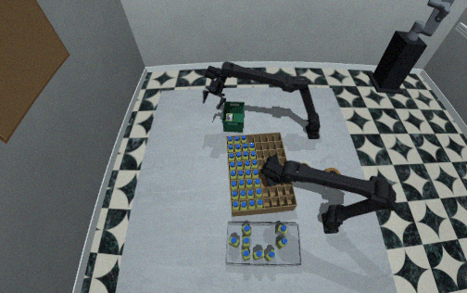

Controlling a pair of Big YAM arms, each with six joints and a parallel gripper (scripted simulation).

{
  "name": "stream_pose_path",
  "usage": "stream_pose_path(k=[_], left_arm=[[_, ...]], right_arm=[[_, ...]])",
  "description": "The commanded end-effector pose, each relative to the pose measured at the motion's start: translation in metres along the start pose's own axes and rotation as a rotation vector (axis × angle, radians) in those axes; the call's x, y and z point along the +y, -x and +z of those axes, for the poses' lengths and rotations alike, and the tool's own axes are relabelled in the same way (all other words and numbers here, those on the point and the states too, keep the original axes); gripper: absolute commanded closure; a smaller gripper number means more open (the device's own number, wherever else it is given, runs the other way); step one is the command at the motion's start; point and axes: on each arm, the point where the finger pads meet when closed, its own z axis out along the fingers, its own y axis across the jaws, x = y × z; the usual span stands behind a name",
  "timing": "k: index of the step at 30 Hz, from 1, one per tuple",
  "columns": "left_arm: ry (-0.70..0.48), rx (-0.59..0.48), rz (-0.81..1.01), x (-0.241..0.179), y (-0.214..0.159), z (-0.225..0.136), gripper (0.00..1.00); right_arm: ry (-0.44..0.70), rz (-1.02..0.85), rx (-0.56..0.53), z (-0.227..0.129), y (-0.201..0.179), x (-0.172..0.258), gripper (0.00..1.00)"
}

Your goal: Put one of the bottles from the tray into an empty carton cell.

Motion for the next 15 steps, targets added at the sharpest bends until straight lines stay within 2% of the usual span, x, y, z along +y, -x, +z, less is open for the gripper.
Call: stream_pose_path(k=[1, 3, 15], left_arm=[[0.096, -0.034, -0.203, 0.049, -0.009, 0.000, 0.47], [0.150, -0.042, -0.311, 0.074, -0.029, 0.000, 0.47], [0.405, -0.105, -0.736, 0.174, -0.126, -0.028, 0.47]], right_arm=[[0.005, 0.016, -0.090, 0.056, 0.054, 0.005, 0.00], [0.050, 0.012, -0.135, 0.089, 0.082, 0.026, 0.00], [0.242, -0.041, -0.311, 0.194, 0.198, 0.133, 0.00]])
